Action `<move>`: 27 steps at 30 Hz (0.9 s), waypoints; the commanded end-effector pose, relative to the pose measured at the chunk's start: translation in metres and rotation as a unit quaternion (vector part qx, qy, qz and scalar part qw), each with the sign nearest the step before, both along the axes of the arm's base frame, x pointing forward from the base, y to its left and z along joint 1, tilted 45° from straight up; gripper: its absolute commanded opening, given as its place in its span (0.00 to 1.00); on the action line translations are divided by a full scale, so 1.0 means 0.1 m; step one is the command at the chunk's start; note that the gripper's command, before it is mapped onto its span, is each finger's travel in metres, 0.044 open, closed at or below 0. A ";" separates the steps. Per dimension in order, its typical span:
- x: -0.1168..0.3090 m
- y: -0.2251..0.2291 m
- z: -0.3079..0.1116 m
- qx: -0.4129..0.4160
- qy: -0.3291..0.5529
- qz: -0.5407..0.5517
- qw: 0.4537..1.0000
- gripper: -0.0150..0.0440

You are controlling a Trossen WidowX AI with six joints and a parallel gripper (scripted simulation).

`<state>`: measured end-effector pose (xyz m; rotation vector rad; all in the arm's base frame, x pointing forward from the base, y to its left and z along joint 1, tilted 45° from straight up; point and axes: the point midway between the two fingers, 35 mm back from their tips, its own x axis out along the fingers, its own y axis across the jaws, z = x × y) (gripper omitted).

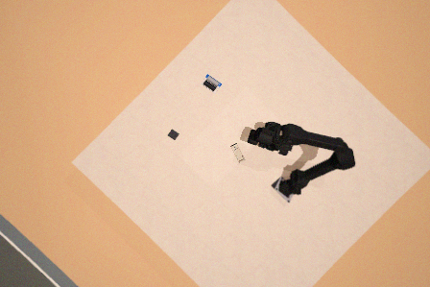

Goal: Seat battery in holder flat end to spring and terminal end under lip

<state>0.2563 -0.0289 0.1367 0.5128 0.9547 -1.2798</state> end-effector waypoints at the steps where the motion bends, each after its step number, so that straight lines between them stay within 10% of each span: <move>1: -0.09 -0.06 0.15 -0.087 0.037 -0.057 0.994 0.25; 27: -0.15 -0.61 -0.41 -0.088 0.035 -0.057 0.994 0.25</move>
